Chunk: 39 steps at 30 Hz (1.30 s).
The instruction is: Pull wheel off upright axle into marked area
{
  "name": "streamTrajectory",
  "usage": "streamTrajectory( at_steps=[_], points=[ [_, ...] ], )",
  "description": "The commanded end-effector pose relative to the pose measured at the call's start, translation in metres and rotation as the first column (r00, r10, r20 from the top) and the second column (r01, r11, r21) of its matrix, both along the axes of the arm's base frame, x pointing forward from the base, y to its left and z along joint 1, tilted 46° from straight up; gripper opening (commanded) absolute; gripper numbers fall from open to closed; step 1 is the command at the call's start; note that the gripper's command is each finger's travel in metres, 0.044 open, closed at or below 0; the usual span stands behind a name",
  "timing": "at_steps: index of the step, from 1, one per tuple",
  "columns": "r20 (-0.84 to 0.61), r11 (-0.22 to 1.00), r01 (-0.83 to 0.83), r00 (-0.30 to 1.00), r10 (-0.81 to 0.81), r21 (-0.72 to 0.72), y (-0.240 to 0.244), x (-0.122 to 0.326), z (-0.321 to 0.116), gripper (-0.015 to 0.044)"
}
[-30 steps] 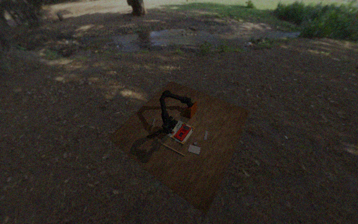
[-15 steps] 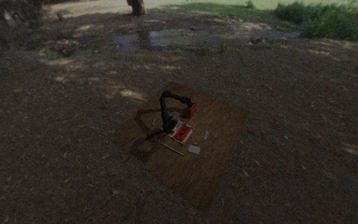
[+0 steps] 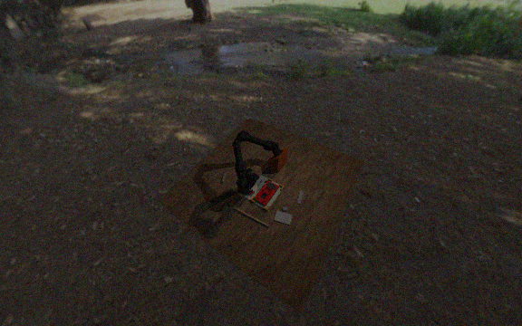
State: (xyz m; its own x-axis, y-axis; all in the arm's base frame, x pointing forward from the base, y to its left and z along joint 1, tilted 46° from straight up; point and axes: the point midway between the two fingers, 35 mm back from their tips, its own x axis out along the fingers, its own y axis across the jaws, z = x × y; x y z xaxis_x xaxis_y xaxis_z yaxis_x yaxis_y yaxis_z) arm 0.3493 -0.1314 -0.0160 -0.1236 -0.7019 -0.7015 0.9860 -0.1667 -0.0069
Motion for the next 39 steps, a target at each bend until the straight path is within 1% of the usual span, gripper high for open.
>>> streamTrajectory(
  at_steps=[1, 39],
  points=[
    [0.0, 1.0, -0.001, 1.0, 0.001, 0.001, 0.0026, 0.0003, 0.0013, 0.0],
    [0.002, 1.0, -0.006, 1.0, 0.006, -0.001, 0.0115, 0.0017, 0.0101, 0.0]
  ],
)
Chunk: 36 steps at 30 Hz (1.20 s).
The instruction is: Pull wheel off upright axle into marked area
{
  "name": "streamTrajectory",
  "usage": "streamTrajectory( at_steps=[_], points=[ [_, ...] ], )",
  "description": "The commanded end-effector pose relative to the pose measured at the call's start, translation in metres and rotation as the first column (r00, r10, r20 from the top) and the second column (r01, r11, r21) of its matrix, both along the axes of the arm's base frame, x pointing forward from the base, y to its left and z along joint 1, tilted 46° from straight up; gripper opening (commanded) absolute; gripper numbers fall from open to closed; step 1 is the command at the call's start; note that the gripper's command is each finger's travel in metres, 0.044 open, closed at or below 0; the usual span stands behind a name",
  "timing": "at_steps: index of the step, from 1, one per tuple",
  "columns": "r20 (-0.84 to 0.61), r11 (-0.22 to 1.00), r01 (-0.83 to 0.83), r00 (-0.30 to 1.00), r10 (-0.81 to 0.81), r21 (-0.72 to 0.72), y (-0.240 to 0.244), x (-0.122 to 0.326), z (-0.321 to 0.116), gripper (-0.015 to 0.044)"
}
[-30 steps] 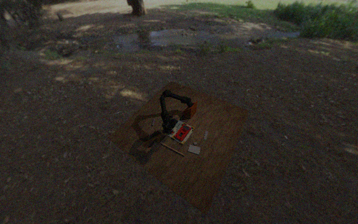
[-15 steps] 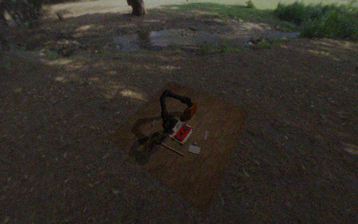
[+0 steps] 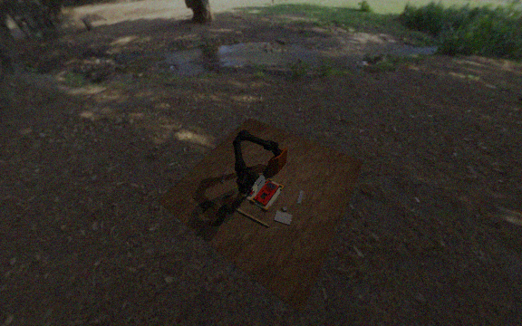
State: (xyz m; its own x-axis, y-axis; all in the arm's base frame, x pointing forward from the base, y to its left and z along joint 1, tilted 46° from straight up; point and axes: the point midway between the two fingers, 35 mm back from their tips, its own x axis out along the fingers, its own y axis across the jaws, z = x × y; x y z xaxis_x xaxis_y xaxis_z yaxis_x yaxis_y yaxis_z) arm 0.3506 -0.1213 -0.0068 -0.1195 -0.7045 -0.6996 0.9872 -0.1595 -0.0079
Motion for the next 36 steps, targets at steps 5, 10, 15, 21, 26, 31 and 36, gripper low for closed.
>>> streamTrajectory(
  at_steps=[5, 10, 15, 21, 26, 31, 36],
  points=[
    [0.004, 1.0, 0.001, 1.0, -0.001, 0.001, 0.003, 0.001, 0.002, 0.0],
    [0.004, 1.0, 0.001, 1.0, -0.001, 0.001, 0.004, 0.001, 0.003, 0.0],
    [0.004, 1.0, 0.0, 1.0, 0.0, 0.001, 0.005, 0.001, 0.004, 0.0],
    [0.004, 1.0, -0.001, 1.0, 0.001, 0.001, 0.006, 0.001, 0.006, 0.0],
    [0.005, 1.0, -0.001, 1.0, 0.001, 0.0, 0.008, 0.001, 0.007, 0.0],
    [0.005, 1.0, -0.002, 1.0, 0.002, 0.001, 0.016, 0.003, 0.015, 0.0],
    [0.005, 1.0, -0.002, 1.0, 0.002, 0.002, 0.034, 0.003, 0.032, 0.0]
  ],
)
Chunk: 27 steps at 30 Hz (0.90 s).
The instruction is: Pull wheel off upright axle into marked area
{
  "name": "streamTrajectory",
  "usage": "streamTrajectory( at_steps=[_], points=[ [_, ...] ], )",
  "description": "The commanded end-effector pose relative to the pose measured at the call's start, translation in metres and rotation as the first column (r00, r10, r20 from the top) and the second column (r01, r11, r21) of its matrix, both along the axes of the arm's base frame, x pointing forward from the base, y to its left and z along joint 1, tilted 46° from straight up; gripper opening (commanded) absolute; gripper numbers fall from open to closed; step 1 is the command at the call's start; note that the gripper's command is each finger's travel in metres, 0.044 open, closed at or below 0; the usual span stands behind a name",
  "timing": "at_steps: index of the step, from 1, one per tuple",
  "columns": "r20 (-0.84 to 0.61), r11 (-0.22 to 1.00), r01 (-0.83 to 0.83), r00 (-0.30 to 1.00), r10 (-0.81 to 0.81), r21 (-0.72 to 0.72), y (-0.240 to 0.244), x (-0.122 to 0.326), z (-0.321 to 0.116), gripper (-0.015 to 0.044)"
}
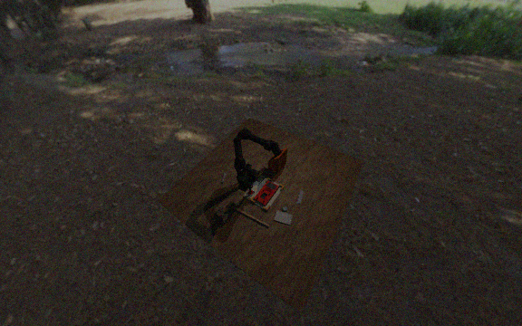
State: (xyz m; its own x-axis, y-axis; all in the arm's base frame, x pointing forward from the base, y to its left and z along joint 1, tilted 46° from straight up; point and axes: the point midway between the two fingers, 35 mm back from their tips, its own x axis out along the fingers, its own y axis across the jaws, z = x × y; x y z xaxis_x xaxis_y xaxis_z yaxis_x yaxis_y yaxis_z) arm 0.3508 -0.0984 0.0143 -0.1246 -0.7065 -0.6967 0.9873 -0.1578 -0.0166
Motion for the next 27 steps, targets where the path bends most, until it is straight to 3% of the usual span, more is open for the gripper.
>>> streamTrajectory(
  at_steps=[1, 27],
  points=[
    [0.014, 1.0, 0.0, 1.0, 0.0, 0.004, 0.012, 0.002, 0.011, 0.0],
    [0.01, 1.0, 0.0, 1.0, 0.0, 0.0, -0.042, -0.065, 0.076, 0.0]
  ],
)
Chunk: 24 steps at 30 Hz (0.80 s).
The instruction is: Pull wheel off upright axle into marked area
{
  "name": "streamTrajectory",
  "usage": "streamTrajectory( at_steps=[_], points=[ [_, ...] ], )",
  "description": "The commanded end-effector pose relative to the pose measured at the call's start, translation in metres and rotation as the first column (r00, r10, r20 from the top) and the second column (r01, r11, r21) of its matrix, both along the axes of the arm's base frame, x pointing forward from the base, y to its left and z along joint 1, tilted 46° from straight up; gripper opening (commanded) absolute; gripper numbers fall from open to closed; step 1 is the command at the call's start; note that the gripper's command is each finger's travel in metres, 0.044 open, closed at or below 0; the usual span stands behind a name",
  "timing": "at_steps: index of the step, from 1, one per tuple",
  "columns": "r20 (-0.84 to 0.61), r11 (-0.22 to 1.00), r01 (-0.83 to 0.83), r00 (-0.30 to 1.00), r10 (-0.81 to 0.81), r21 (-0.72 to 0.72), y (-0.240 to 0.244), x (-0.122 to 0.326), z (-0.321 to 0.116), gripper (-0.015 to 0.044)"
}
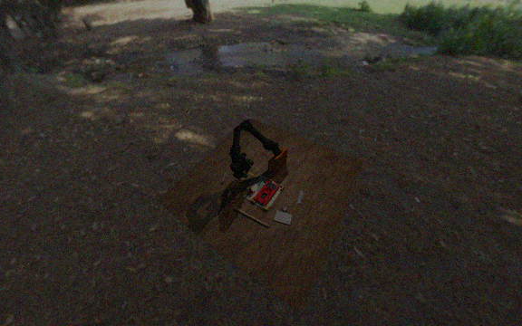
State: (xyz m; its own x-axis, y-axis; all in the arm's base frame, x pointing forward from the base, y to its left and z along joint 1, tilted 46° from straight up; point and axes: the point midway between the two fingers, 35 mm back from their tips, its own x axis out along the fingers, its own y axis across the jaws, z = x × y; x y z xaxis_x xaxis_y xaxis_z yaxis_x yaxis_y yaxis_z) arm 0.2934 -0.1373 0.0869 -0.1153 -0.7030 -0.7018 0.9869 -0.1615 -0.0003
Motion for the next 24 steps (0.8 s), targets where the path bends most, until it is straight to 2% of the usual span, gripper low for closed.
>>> streamTrajectory(
  at_steps=[1, 13, 24],
  points=[
    [-0.008, 1.0, -0.004, 1.0, 0.004, -0.004, -0.003, -0.007, 0.004, 0.0],
    [-0.007, 1.0, -0.004, 1.0, 0.004, -0.004, -0.023, -0.009, -0.017, 0.0],
    [-0.007, 1.0, -0.004, 1.0, 0.004, -0.005, -0.065, -0.016, -0.057, 0.0]
  ],
)
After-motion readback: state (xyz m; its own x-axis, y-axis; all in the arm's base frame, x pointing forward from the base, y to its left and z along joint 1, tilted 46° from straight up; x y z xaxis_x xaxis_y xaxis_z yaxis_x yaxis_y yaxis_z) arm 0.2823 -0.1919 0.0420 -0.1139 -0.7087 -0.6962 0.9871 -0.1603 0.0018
